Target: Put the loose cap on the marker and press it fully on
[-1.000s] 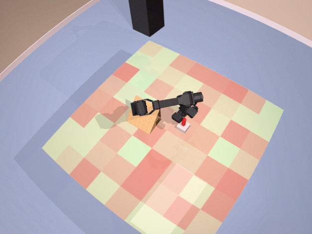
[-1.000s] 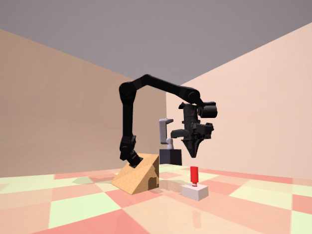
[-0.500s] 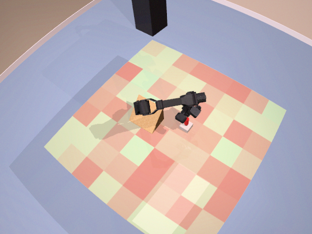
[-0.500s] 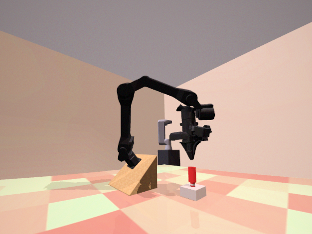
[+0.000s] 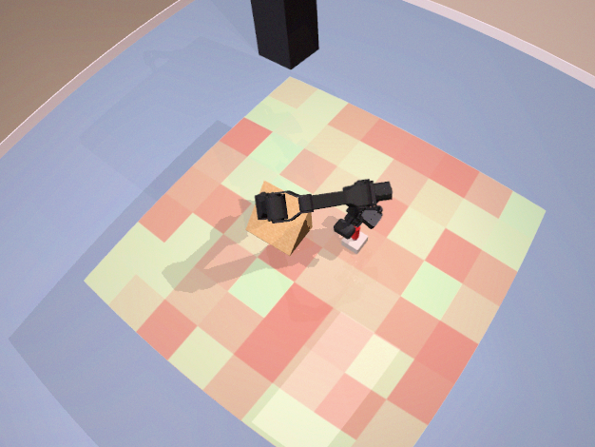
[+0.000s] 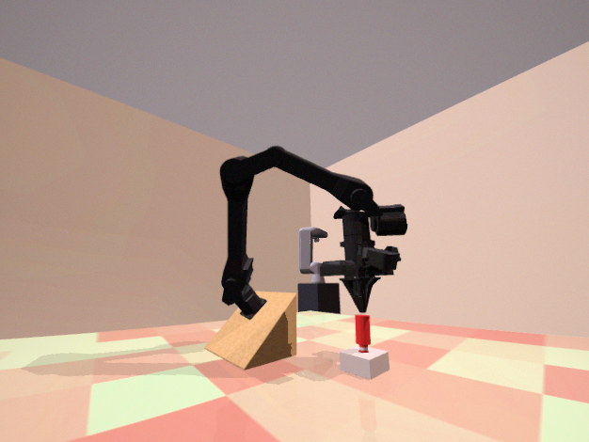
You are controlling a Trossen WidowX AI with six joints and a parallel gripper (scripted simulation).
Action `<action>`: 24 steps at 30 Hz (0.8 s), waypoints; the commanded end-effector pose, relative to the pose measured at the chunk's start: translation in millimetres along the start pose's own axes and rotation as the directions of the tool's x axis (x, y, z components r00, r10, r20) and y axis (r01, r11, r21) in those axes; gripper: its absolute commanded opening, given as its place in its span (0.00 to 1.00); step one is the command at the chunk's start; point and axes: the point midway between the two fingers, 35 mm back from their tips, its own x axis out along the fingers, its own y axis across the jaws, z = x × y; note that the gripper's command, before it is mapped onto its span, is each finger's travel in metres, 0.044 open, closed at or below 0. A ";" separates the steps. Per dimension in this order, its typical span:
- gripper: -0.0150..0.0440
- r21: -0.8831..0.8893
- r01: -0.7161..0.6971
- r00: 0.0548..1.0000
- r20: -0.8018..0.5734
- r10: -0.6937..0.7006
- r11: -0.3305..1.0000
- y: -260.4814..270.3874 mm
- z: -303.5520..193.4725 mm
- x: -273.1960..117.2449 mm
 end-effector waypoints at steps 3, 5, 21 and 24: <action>0.25 -0.006 0.009 1.000 -0.001 -0.009 1.000 -1.0 -0.6 10.0; 0.25 -0.005 0.009 1.000 -0.001 -0.009 1.000 -1.0 -0.7 12.7; 0.25 -0.001 -0.007 1.000 0.006 0.007 1.000 3.7 3.9 -41.4; 0.25 -0.001 -0.005 1.000 0.004 0.005 1.000 2.1 1.0 -76.6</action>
